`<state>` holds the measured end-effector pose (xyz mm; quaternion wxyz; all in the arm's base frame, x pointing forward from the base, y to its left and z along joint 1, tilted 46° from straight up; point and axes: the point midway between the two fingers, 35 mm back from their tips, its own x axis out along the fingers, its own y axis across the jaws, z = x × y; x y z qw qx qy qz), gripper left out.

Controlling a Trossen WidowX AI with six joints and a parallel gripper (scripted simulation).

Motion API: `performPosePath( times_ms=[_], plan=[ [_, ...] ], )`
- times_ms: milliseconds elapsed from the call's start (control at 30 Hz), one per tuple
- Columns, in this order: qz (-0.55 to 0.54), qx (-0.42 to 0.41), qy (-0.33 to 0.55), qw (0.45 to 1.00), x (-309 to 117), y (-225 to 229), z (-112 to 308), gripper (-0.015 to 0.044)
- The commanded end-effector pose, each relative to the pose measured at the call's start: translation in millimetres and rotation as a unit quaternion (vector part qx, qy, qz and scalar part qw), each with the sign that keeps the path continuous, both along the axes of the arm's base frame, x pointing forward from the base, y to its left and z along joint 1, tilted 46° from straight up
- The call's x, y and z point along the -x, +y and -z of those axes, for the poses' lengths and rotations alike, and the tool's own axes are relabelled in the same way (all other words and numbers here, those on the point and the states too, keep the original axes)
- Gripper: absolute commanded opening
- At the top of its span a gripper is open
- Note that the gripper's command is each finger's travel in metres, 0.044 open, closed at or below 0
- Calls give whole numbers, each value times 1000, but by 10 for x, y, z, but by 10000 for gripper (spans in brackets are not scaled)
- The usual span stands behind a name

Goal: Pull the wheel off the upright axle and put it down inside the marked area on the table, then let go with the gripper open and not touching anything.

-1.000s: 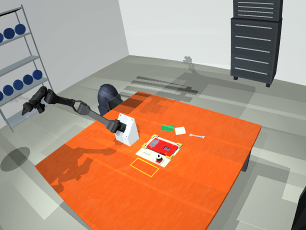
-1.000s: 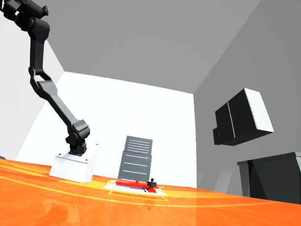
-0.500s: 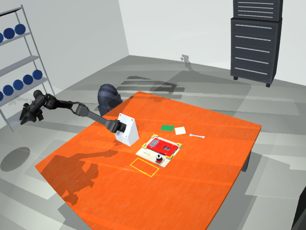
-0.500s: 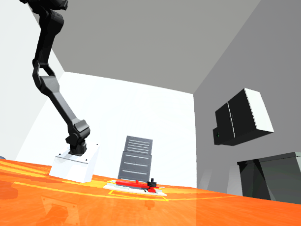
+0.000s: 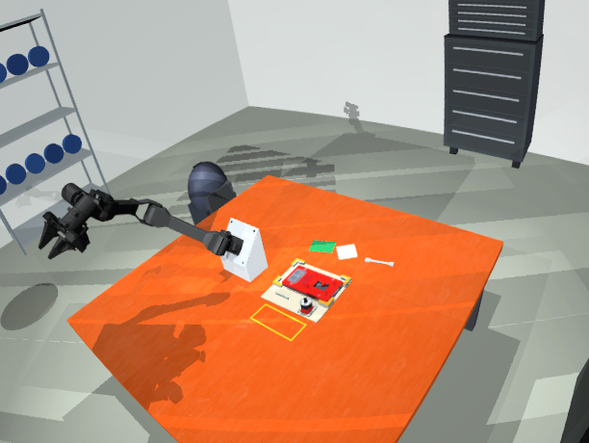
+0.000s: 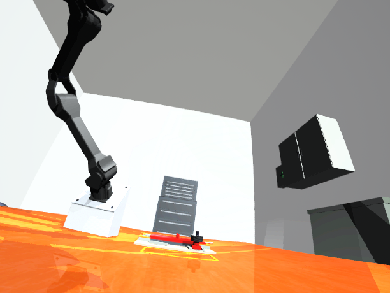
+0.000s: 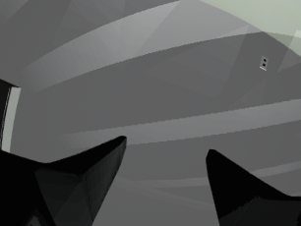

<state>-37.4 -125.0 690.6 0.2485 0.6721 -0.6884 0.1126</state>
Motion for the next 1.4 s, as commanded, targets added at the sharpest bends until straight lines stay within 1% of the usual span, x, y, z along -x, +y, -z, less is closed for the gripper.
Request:
performPosePath(
  times_ms=[0, 367, 667, 1000, 1367],
  plan=[
    [-23, 10, 56, 998, -478, -30, 6, 300],
    [-56, 33, 202, 977, -1471, -4, 178, 300],
    [-93, 41, 329, 939, -2404, 91, 545, 300],
    [-130, 41, 468, 873, -3358, 248, 1200, 300],
    [-162, 32, 614, 772, -4174, 453, 2171, 300]
  ],
)
